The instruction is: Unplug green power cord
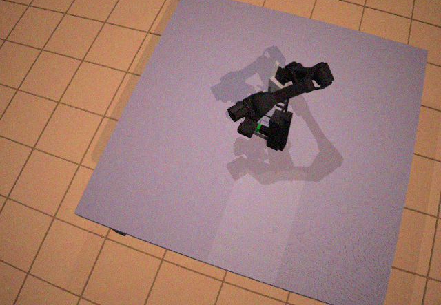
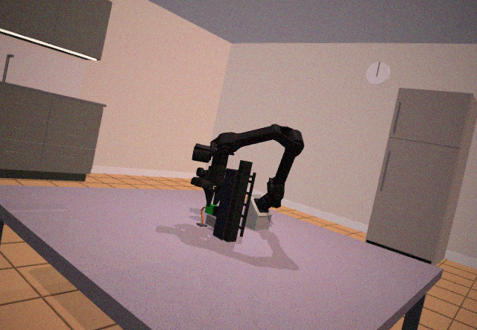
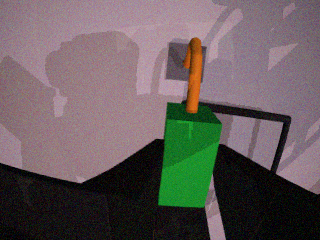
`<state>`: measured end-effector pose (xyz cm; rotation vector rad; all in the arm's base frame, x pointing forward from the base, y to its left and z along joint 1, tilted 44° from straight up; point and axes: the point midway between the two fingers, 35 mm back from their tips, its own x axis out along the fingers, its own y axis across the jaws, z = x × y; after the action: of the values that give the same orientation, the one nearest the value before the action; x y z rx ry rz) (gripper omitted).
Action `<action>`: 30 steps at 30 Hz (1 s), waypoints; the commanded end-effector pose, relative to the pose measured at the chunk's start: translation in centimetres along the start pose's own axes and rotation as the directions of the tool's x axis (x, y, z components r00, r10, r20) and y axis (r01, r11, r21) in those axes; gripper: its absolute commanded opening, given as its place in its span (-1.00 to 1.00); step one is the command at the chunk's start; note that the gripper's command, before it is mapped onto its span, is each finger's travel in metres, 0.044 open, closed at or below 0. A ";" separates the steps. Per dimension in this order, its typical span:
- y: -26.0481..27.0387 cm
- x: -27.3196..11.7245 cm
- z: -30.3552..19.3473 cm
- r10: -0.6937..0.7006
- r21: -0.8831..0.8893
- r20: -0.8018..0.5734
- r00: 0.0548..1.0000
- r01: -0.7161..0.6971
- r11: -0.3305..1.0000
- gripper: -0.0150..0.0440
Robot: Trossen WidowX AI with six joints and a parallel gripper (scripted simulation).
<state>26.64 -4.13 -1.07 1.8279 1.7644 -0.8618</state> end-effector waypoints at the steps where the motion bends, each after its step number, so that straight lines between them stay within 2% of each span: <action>1: 0.2 -0.4 1.5 0.006 0.002 0.026 1.000 -0.006 1.000 -0.49; 10: 0.3 -0.6 3.0 0.007 0.003 0.027 1.000 -0.007 1.000 -0.49; 23: -0.1 -0.2 2.2 0.006 0.006 0.020 1.000 -0.006 1.000 0.67; 26: 0.0 -0.6 3.6 0.006 0.007 0.023 1.000 -0.007 1.000 0.93; 27: 0.1 -0.8 4.5 0.007 0.007 0.024 1.000 -0.007 1.000 1.00; 30: 0.0 -1.5 7.5 0.007 0.006 0.024 1.000 -0.007 1.000 1.00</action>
<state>26.10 -7.74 -3.90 1.8135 1.7548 -0.8786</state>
